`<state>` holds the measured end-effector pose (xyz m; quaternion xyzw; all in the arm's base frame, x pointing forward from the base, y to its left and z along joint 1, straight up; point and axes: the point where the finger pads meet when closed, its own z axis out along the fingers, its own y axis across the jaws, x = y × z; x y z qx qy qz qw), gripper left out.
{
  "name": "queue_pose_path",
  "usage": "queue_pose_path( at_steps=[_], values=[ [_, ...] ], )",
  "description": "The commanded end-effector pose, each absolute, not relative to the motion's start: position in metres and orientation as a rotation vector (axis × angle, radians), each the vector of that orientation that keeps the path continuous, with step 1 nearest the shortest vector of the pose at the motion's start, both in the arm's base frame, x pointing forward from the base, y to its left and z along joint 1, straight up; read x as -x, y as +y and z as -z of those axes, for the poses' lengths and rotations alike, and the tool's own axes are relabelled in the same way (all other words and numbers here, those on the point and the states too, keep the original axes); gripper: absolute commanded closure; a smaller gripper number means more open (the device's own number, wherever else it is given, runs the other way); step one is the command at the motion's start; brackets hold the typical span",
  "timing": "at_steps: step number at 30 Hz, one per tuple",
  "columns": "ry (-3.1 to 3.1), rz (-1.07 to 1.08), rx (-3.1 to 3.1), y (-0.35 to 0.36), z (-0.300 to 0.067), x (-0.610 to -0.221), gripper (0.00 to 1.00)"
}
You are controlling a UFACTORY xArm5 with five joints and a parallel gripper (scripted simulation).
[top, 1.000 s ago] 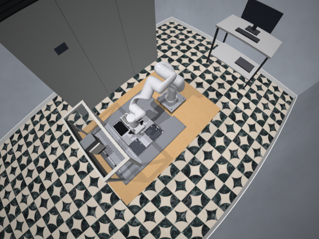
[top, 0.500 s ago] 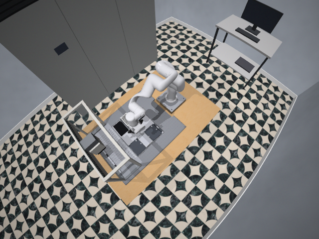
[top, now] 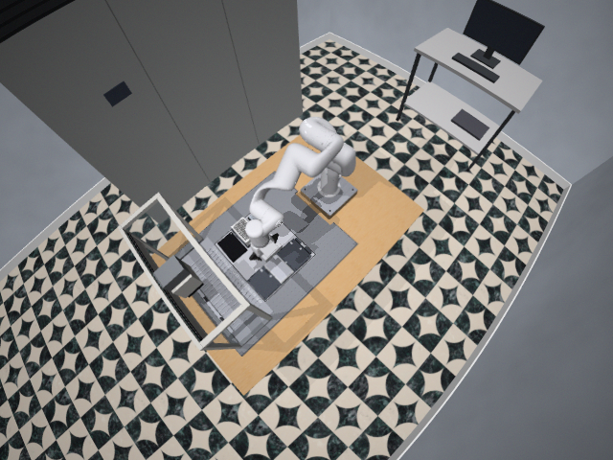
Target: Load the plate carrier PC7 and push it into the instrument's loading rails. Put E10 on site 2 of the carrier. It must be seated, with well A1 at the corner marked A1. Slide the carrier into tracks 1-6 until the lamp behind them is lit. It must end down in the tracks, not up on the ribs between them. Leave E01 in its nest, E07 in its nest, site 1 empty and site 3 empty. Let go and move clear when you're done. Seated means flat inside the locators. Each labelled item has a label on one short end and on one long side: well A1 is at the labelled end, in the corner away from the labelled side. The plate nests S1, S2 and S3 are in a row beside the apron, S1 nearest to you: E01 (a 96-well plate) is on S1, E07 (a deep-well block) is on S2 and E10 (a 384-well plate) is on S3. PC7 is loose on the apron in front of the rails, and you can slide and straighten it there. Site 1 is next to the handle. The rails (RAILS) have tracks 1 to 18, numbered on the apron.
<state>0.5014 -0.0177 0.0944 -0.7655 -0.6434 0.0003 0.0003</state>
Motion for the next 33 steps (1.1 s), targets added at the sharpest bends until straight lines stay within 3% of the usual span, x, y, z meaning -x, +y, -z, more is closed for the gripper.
queue_pose_path(
  at_steps=[1, 33],
  values=[
    [-2.022, 0.004, 2.407, 0.001, -0.096, -0.506, 0.0],
    [-2.022, 0.008, 2.408, 0.139, -0.097, -0.53, 0.0]
  ],
)
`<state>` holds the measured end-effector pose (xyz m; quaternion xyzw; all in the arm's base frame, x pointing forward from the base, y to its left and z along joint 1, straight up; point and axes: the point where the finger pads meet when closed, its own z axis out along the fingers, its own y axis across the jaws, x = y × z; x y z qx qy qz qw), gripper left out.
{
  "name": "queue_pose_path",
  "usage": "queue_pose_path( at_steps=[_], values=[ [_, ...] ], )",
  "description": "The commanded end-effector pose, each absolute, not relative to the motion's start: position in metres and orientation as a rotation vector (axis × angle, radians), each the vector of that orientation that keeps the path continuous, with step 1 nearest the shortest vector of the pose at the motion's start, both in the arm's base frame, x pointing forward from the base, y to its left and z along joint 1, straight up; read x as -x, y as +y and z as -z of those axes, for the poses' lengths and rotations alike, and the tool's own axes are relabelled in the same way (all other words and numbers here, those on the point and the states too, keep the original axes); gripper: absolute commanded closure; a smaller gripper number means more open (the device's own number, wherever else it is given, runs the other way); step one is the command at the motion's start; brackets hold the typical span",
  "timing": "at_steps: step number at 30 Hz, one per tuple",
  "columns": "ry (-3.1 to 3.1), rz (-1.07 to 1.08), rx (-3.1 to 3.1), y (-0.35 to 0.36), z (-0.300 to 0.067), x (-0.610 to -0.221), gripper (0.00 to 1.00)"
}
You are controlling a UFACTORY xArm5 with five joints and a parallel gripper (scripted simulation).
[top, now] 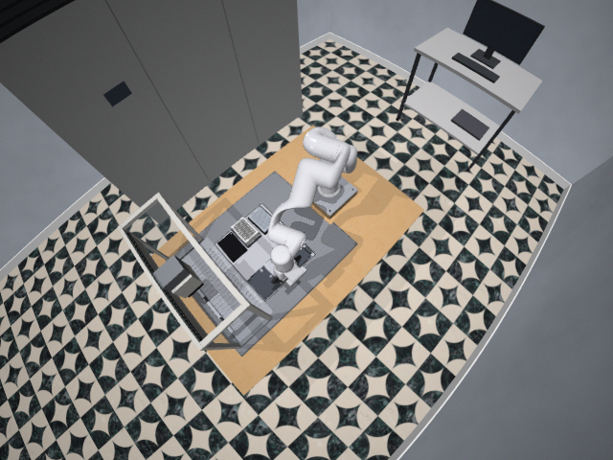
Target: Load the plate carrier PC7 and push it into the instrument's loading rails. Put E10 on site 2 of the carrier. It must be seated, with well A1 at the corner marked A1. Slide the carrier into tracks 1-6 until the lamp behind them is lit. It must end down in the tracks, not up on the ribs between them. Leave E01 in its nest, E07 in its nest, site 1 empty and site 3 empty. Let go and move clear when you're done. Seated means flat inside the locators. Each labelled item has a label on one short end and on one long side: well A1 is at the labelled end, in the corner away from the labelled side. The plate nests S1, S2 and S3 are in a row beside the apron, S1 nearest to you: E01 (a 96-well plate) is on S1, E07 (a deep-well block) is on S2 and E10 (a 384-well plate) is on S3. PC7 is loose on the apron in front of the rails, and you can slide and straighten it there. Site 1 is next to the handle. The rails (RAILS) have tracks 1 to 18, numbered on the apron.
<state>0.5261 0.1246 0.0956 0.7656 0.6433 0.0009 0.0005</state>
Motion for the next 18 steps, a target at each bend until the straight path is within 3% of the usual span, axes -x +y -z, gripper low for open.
queue_pose_path(
  at_steps=[1, 18],
  values=[
    [2.019, -0.008, -2.404, 0.1443, -0.0974, -0.5313, 0.0],
    [2.019, -0.008, -2.404, 0.149, -0.0941, -0.5321, 0.0]
  ],
)
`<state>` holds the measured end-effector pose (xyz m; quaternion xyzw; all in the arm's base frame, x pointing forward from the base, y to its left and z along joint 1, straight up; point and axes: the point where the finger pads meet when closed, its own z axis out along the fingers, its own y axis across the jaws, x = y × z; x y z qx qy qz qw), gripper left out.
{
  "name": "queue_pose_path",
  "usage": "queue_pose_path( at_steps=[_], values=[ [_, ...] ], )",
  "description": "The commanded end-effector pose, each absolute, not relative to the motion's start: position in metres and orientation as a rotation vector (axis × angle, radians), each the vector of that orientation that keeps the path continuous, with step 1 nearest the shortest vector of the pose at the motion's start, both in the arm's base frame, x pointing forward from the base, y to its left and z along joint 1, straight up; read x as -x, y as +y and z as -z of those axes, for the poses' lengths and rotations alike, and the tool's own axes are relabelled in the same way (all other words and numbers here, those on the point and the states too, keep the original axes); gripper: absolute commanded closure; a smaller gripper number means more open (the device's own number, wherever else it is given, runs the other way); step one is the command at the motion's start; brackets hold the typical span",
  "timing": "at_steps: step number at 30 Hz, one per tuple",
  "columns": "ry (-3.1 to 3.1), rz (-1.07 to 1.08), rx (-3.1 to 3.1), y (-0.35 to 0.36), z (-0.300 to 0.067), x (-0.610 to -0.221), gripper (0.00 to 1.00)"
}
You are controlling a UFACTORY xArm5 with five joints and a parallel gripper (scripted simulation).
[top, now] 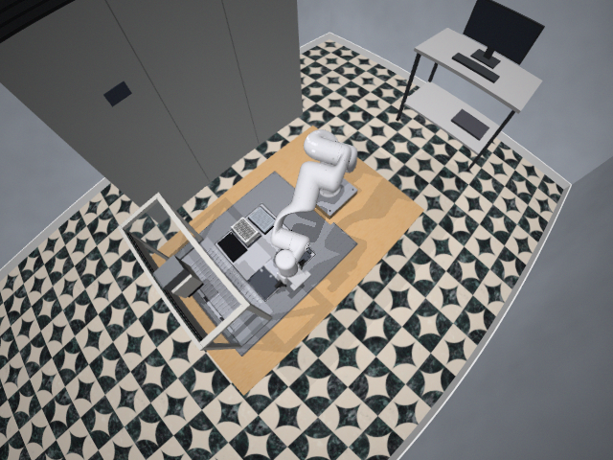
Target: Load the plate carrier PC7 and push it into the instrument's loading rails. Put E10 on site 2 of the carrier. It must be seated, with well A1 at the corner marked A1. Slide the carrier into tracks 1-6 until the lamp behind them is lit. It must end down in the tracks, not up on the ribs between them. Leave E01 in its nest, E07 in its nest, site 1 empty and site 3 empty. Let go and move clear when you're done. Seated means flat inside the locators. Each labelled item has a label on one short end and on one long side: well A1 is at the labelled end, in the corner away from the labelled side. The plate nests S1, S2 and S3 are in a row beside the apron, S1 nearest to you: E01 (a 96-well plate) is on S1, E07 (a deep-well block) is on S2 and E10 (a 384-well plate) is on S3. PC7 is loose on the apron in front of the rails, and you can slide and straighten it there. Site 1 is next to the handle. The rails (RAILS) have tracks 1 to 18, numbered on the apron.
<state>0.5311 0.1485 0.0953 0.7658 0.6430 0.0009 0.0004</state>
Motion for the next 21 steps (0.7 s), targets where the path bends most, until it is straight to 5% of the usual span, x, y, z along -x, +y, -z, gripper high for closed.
queue_pose_path(
  at_steps=[1, 21],
  values=[
    [2.019, -0.008, -2.404, 0.149, -0.092, -0.532, 0.0],
    [2.019, -0.008, -2.404, 0.149, -0.066, -0.532, 0.0]
  ],
)
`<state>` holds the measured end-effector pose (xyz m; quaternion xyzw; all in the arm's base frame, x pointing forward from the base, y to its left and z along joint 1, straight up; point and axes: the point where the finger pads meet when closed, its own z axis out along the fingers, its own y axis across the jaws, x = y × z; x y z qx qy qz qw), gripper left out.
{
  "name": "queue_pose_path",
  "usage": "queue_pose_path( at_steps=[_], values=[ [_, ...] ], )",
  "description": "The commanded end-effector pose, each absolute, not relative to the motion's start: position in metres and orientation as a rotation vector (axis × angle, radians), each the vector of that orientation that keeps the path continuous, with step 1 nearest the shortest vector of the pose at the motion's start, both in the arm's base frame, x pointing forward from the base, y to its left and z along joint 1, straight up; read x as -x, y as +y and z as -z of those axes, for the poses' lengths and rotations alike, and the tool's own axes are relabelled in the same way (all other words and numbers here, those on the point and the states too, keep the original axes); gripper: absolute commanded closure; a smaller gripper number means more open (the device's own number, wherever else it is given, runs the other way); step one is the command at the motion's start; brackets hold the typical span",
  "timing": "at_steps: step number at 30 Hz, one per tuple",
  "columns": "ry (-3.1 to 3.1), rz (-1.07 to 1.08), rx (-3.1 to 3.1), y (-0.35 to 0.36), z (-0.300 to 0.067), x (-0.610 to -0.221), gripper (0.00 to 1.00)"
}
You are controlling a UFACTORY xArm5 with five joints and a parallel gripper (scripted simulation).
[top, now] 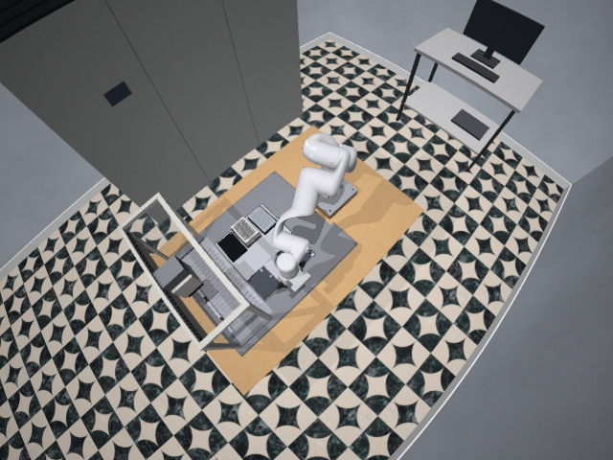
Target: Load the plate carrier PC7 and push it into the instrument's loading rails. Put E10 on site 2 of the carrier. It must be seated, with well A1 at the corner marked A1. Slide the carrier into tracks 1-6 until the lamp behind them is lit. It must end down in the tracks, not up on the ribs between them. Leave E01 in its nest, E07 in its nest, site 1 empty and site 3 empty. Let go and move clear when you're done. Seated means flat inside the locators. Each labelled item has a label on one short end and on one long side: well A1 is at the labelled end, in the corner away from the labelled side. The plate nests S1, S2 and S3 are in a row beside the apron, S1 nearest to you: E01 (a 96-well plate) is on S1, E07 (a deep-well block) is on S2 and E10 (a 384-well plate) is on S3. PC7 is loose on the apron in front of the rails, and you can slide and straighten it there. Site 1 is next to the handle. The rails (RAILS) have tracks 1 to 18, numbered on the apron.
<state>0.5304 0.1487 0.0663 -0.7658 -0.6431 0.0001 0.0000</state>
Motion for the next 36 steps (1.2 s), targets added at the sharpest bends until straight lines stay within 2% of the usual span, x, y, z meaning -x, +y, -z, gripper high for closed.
queue_pose_path(
  at_steps=[1, 36],
  values=[
    [-2.022, 0.008, 2.407, 0.149, -0.064, -0.532, 0.0],
    [-2.022, 0.008, 2.407, 0.15, -0.012, -0.532, 0.0]
  ],
)
